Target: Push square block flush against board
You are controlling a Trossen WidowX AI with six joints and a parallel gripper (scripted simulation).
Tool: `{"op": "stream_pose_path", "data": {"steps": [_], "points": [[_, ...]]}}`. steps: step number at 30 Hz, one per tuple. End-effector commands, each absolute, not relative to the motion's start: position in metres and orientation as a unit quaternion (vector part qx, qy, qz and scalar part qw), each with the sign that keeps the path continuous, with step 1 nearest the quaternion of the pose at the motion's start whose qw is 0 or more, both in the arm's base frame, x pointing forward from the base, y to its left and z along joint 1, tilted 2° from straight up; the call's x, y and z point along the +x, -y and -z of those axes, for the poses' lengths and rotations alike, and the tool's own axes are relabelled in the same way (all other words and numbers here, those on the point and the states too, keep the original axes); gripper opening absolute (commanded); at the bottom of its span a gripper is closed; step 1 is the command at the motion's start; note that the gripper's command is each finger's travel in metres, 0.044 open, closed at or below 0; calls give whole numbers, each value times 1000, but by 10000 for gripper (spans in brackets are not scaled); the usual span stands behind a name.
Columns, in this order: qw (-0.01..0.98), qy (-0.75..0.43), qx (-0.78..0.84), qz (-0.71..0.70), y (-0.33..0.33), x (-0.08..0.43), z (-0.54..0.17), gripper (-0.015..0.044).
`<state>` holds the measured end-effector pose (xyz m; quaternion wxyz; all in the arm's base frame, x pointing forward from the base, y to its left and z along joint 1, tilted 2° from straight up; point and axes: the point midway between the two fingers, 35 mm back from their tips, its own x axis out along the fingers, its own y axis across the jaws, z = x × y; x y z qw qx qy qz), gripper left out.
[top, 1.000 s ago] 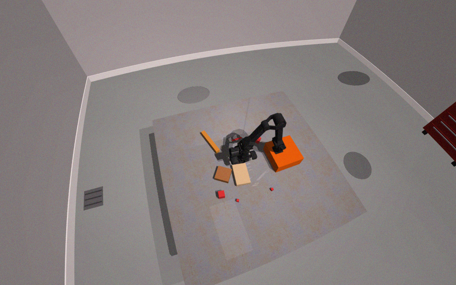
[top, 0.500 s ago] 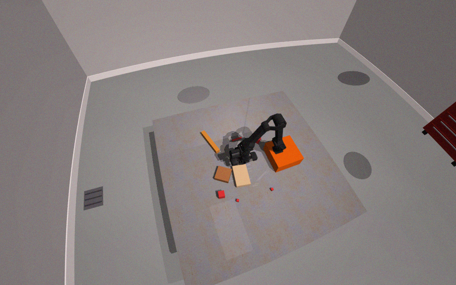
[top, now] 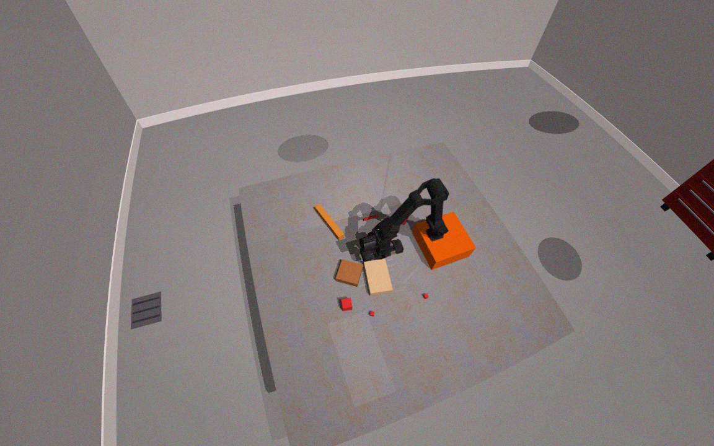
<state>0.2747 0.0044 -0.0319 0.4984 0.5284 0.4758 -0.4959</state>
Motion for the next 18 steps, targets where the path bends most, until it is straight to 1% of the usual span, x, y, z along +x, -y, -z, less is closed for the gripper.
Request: {"op": "stream_pose_path", "data": {"steps": [1, 18], "points": [[497, -478, 529, 494, -10, 275, 32, 0], [497, -479, 530, 494, -14, 277, 32, 0]]}}
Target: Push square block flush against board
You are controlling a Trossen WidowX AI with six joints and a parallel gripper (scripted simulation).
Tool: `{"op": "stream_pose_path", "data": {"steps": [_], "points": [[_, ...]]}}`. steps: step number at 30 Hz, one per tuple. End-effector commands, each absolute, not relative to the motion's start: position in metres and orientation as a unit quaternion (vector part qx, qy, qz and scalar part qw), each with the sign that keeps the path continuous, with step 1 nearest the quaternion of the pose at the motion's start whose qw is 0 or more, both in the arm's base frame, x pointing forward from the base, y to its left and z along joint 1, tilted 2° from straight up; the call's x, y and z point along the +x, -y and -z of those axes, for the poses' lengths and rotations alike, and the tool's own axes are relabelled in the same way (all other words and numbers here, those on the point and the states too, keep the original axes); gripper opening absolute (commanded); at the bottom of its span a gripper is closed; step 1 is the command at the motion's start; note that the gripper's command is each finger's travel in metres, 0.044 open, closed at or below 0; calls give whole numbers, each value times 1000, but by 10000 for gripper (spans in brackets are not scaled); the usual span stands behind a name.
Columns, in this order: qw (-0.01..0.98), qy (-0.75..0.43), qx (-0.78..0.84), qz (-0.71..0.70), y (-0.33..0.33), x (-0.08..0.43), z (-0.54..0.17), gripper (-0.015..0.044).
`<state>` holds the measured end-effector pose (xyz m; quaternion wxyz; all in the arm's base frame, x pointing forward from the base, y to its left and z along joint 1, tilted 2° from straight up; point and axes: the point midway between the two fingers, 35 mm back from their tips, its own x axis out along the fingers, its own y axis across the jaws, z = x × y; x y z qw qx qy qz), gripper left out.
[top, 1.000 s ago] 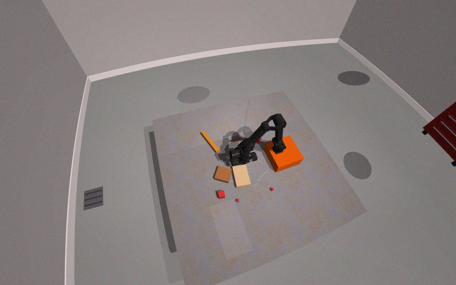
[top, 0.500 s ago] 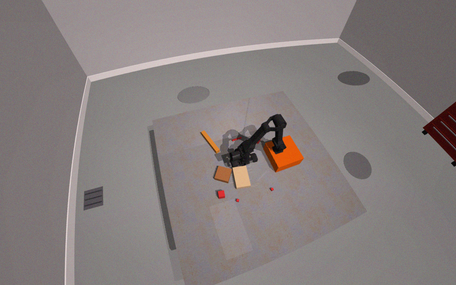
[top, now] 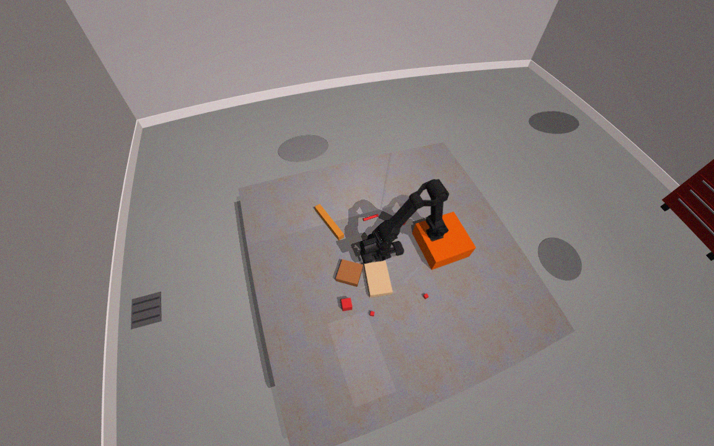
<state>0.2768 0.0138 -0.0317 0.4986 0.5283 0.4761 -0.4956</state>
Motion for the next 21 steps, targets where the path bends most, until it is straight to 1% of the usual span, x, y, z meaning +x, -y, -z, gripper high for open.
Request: {"op": "stream_pose_path", "data": {"steps": [1, 21], "points": [[497, -478, 530, 494, -12, 277, 32, 0], [498, -478, 529, 494, 21, 276, 32, 0]]}}
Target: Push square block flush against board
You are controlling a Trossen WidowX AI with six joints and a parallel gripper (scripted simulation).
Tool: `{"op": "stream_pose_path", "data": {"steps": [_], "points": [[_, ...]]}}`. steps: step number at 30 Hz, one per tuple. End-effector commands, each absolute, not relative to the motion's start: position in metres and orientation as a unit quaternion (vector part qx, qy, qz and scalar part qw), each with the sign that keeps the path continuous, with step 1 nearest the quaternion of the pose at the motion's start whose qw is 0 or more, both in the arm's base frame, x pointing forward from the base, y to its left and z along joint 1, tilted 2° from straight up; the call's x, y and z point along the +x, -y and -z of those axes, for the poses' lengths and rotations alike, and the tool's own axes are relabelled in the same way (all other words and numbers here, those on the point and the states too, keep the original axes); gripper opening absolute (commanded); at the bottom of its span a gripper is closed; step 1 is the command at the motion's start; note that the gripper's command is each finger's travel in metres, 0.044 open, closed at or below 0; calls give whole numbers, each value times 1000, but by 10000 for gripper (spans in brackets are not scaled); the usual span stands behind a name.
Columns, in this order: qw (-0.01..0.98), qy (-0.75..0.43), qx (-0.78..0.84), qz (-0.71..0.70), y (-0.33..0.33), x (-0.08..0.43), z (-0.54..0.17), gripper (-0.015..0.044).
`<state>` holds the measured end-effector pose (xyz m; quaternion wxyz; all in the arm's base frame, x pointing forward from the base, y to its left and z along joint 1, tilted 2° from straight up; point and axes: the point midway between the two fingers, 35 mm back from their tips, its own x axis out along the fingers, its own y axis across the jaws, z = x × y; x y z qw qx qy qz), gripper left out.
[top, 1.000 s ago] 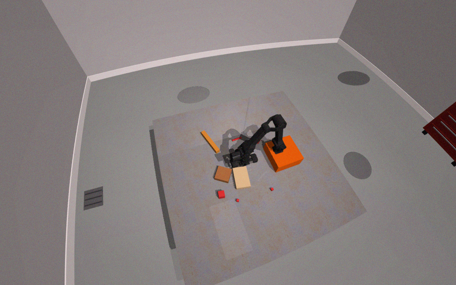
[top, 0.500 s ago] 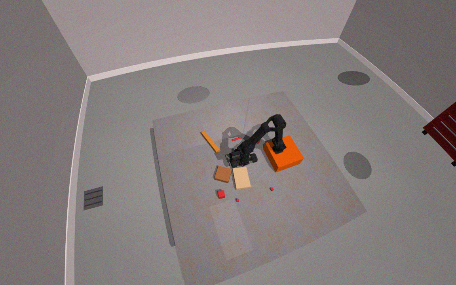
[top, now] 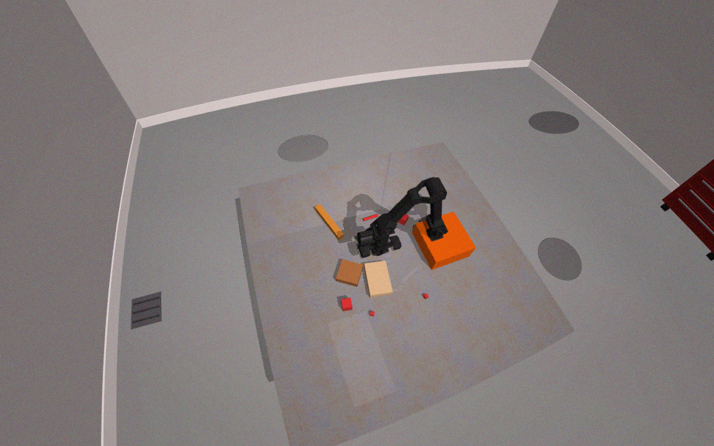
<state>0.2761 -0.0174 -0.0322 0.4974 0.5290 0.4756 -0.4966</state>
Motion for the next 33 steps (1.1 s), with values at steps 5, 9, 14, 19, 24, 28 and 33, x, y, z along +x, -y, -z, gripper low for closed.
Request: {"op": "stream_pose_path", "data": {"steps": [5, 9, 14, 19, 24, 28, 33], "points": [[498, -478, 529, 494, 29, 275, 33, 0], [498, -476, 529, 496, 28, 275, 12, 0], [498, -478, 529, 494, 28, 272, -23, 0], [499, -479, 528, 493, 28, 272, -23, 0], [536, -515, 490, 455, 20, 281, -25, 0], [568, -545, 453, 418, 12, 288, -26, 0], [604, -580, 403, 369, 1, 297, -28, 0]]}}
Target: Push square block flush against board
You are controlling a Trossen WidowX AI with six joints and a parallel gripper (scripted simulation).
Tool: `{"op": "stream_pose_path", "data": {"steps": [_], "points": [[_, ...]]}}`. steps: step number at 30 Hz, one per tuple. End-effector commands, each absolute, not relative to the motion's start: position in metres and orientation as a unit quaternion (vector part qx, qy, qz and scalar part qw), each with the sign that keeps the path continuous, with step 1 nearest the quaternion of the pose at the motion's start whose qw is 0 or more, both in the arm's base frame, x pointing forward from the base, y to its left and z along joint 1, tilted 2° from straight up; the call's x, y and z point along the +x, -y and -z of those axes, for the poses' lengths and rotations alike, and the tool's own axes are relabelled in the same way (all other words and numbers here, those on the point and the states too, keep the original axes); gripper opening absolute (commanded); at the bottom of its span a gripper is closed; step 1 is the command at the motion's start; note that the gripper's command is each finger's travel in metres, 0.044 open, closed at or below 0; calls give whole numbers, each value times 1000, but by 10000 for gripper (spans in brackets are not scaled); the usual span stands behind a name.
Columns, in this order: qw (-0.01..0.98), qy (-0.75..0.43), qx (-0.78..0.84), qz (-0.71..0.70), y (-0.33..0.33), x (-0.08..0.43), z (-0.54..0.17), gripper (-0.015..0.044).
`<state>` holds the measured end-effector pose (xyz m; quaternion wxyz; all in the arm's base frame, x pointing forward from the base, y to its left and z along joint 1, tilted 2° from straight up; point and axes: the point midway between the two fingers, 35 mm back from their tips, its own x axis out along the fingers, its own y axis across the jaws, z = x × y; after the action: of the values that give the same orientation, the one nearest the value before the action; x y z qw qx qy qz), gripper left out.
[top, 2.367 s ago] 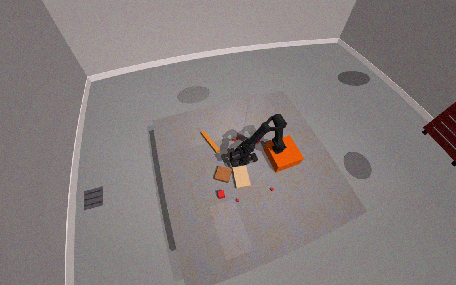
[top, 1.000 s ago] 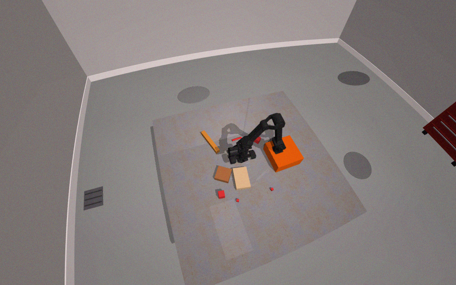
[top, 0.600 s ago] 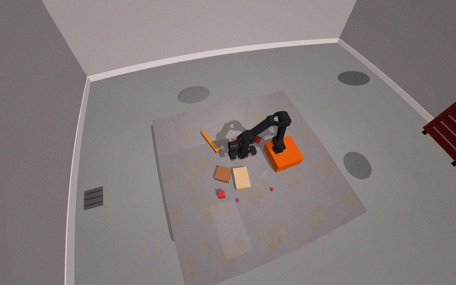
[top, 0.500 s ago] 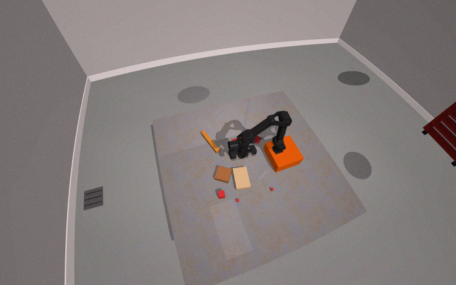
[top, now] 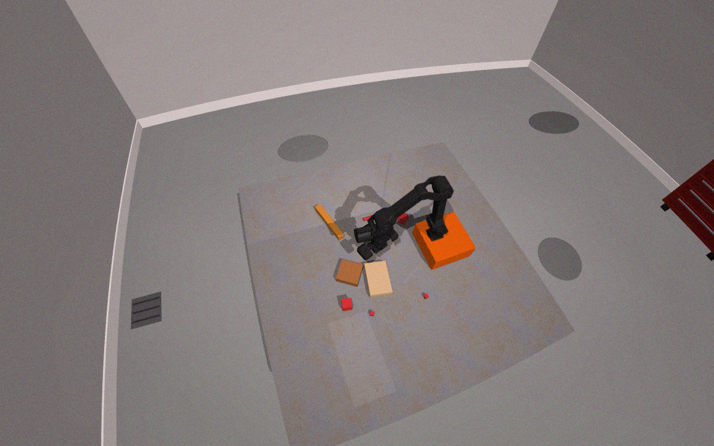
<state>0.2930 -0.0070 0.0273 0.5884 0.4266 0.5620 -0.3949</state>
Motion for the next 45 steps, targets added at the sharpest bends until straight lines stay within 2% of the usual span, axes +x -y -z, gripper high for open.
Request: {"op": "stream_pose_path", "data": {"steps": [1, 23, 45], "points": [[611, -586, 393, 359, -1, 299, -28, 0], [713, -677, 140, 116, -51, 334, -35, 0], [715, -671, -134, -144, -110, 359, -37, 0]]}}
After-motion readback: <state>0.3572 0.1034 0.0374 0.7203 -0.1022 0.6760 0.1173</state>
